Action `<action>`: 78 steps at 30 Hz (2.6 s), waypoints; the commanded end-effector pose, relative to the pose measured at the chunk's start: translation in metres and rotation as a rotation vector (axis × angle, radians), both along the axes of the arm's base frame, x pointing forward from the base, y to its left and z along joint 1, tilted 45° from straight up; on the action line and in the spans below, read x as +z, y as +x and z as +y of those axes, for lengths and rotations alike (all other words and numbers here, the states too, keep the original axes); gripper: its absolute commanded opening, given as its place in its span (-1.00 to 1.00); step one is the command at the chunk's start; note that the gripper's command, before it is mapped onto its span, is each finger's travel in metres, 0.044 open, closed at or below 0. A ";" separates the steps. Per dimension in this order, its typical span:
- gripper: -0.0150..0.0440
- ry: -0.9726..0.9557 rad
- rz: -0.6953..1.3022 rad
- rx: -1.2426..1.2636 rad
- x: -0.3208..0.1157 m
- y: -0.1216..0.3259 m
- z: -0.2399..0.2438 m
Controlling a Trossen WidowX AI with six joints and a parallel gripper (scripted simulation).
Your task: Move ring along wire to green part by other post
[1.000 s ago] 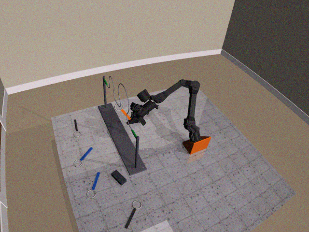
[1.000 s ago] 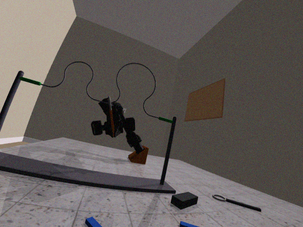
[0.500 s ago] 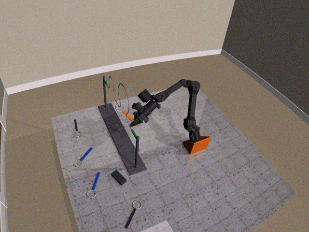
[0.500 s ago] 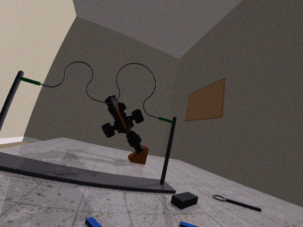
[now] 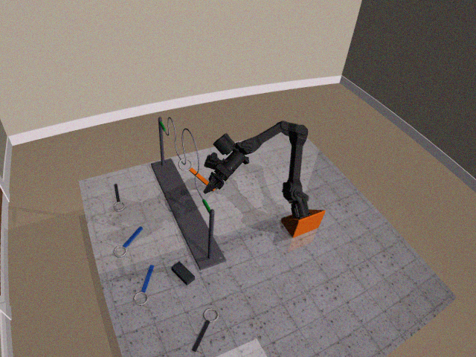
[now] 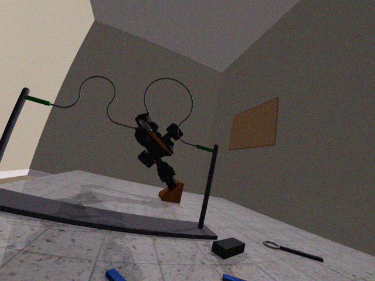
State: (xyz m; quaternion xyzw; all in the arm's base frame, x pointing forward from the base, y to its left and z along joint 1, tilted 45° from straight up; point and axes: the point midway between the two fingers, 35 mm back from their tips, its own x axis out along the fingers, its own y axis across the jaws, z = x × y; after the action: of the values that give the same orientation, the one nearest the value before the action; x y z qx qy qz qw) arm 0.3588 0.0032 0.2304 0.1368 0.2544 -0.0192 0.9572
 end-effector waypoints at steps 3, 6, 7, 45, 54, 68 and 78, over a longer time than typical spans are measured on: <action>-1.00 0.132 -0.007 0.009 0.011 0.000 0.020; -1.00 0.187 -0.006 0.010 0.014 0.000 0.027; -1.00 0.204 -0.006 0.010 0.016 0.000 0.029; -1.00 0.707 -0.003 0.010 0.067 0.000 0.081; -1.00 0.799 -0.002 0.010 0.080 -0.001 0.088; -1.00 0.934 -0.001 0.010 0.100 -0.001 0.096; -1.00 1.002 0.000 0.010 0.113 -0.001 0.099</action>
State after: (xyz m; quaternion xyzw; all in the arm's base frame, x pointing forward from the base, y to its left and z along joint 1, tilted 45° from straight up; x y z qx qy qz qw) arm 0.3584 0.0995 0.3336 0.5679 0.2361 0.1006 0.7821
